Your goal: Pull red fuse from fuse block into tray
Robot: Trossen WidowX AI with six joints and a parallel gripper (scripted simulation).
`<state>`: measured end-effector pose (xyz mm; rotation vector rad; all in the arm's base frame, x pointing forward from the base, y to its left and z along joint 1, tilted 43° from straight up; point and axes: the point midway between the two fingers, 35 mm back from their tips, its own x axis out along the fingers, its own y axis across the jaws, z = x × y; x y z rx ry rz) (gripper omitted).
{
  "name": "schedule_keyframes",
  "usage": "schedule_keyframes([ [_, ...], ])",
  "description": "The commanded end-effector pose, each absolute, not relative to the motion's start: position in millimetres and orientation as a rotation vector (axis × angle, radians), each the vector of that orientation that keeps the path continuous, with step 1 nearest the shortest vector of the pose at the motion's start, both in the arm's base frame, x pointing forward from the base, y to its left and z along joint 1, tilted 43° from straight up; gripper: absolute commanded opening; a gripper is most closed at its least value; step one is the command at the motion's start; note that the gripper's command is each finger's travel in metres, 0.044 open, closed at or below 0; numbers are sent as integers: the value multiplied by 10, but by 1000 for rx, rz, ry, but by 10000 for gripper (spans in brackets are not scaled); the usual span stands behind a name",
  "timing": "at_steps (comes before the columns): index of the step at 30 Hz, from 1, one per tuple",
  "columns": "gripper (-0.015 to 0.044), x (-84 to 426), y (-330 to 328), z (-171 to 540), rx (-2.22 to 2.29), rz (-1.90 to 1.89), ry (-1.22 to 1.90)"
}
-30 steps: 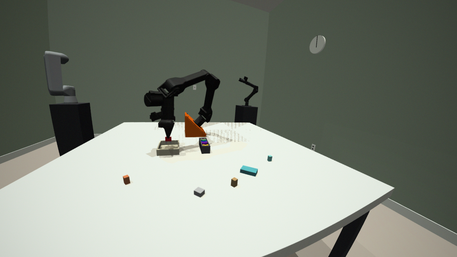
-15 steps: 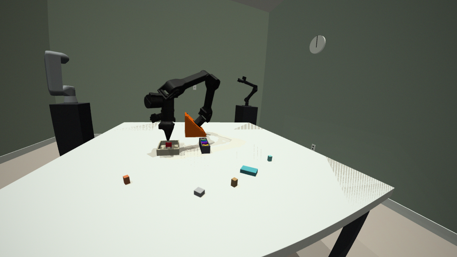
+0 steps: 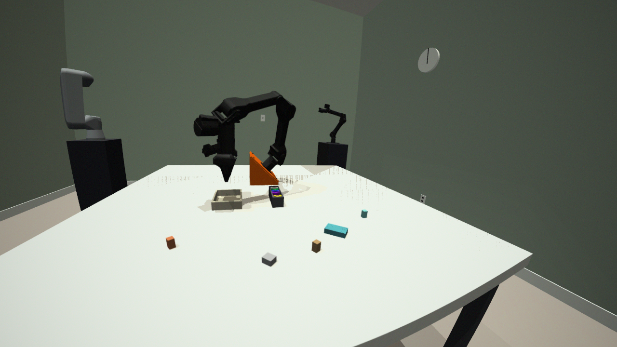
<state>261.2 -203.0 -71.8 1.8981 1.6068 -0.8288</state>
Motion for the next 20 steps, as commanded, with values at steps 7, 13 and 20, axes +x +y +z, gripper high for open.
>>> schedule_keyframes([
  [7, 330, 2613, -2032, -712, 1898, -828, 1608],
  [13, 330, 2613, -2032, -712, 1898, -828, 1608],
  [20, 330, 2613, -2032, -712, 1898, -828, 1608],
])
